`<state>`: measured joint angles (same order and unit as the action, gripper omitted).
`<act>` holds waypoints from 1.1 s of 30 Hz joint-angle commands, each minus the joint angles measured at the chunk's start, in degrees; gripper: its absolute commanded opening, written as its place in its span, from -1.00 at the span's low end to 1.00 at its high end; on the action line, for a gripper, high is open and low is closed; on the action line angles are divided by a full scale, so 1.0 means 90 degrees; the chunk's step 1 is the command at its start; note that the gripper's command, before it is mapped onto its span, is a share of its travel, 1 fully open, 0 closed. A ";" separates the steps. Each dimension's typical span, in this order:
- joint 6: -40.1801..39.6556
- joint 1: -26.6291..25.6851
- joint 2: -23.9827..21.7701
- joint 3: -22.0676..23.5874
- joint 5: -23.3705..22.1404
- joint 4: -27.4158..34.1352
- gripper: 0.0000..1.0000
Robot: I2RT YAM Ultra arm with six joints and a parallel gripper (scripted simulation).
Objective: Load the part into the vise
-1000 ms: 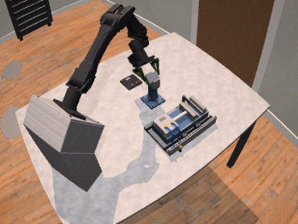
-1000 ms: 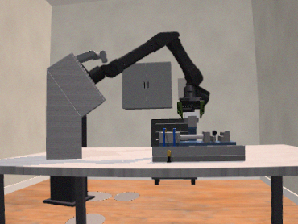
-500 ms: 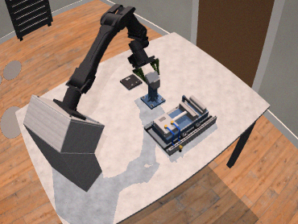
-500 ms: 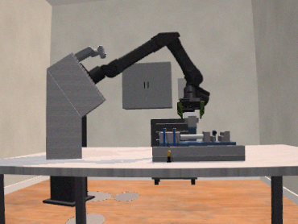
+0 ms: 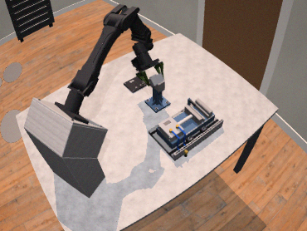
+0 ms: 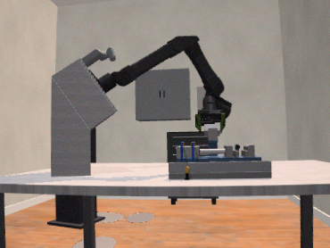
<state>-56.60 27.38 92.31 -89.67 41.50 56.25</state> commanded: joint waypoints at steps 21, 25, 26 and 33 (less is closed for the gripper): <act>-0.0497 -0.0275 -0.0608 0.0468 -0.0593 -0.0575 0.62; -0.0618 -0.0344 -0.0712 0.0576 -0.0775 -0.0712 0.62; -0.0651 -0.0362 -0.0740 0.0605 -0.0824 -0.0749 0.62; -0.0884 -0.0511 -0.0939 0.0812 -0.1207 -0.1007 0.62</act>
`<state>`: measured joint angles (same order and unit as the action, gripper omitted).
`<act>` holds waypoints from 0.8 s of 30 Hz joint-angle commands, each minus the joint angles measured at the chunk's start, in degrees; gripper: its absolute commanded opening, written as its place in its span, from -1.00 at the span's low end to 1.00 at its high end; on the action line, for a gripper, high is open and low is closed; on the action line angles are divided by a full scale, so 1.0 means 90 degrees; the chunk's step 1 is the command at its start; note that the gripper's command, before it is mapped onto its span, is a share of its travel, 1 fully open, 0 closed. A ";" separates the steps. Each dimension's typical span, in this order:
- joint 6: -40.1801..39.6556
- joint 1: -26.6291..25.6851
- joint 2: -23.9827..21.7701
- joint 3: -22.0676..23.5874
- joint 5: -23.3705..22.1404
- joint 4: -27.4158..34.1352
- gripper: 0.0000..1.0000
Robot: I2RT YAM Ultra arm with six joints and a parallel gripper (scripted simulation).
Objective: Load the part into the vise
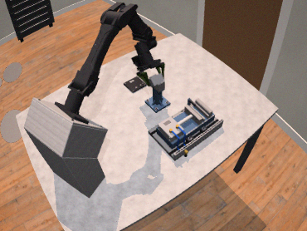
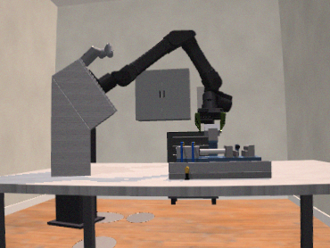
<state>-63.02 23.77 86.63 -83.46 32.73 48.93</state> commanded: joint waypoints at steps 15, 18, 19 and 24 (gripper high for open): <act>-0.0617 -0.0468 -0.0682 0.0519 -0.1111 -0.0673 0.62; -0.0683 -0.0533 -0.0734 0.0577 -0.1264 -0.0741 0.62; -0.0683 -0.0533 -0.0734 0.0577 -0.1264 -0.0741 0.62; -0.0850 -0.0707 -0.0865 0.0725 -0.1672 -0.0915 0.62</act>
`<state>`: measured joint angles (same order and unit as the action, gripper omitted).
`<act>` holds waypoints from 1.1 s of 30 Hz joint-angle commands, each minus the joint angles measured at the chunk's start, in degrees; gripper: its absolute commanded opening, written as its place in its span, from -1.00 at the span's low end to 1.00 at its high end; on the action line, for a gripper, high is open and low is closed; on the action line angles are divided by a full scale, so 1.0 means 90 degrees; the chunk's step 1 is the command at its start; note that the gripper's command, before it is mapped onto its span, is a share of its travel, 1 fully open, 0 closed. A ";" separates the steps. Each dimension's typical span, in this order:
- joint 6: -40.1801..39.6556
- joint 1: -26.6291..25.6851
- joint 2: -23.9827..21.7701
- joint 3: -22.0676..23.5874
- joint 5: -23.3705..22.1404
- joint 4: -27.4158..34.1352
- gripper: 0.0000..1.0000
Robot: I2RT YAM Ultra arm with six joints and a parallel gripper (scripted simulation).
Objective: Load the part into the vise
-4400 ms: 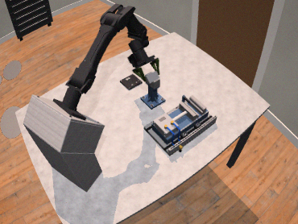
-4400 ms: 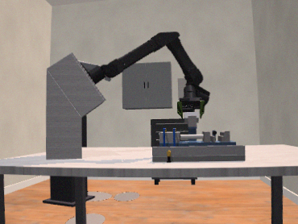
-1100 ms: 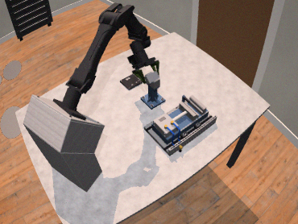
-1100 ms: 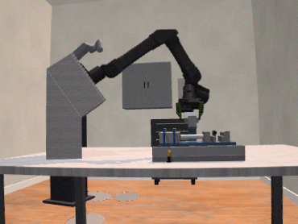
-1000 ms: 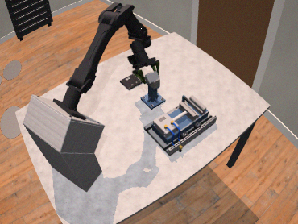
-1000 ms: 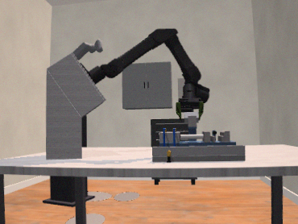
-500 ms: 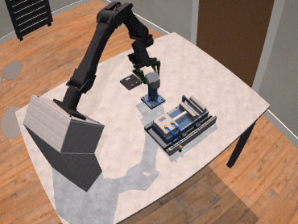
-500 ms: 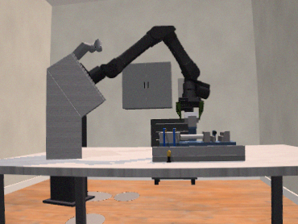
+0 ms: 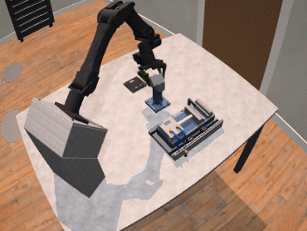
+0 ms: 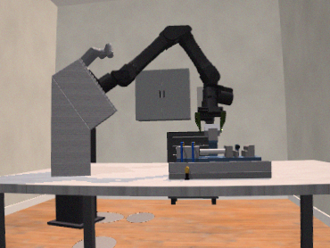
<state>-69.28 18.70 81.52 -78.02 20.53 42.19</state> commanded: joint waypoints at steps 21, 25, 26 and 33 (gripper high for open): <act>-0.0744 -0.0911 -0.0673 0.0606 -0.2052 -0.0732 0.62; -0.0859 -0.1089 -0.0723 0.0692 -0.2449 -0.0835 0.62; -0.0887 -0.1135 -0.0732 0.0712 -0.2549 -0.0859 0.62; -0.1025 -0.1368 -0.0768 0.0809 -0.3070 -0.0981 0.62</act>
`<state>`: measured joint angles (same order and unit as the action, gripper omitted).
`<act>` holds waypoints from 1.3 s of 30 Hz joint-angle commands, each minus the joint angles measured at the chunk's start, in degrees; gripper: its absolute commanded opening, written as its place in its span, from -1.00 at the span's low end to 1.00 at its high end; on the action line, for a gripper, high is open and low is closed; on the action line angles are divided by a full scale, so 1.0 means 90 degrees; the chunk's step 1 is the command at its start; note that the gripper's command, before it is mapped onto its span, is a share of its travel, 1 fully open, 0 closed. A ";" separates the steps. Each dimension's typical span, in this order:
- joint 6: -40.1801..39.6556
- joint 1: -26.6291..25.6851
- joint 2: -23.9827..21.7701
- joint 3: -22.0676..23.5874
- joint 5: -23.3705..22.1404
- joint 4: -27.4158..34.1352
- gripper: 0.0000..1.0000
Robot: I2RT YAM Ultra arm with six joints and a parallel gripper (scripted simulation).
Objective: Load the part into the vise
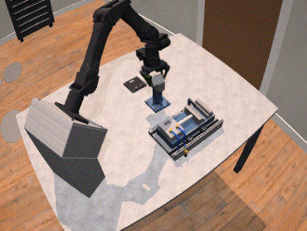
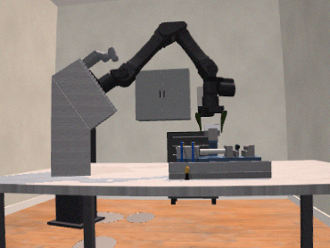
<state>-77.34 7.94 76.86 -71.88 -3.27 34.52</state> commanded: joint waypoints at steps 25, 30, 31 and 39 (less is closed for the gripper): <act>-0.0703 -0.1214 0.0054 0.0443 -0.2828 -0.0592 0.62; -0.0776 -0.1335 0.0054 0.0463 -0.3134 -0.0643 0.62; -0.0825 -0.1378 -0.0032 0.0215 -0.3243 -0.0665 0.62; -0.0998 -0.1676 0.0260 0.0396 -0.4027 -0.0781 0.62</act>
<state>-85.19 -5.61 78.98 -68.45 -35.00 28.38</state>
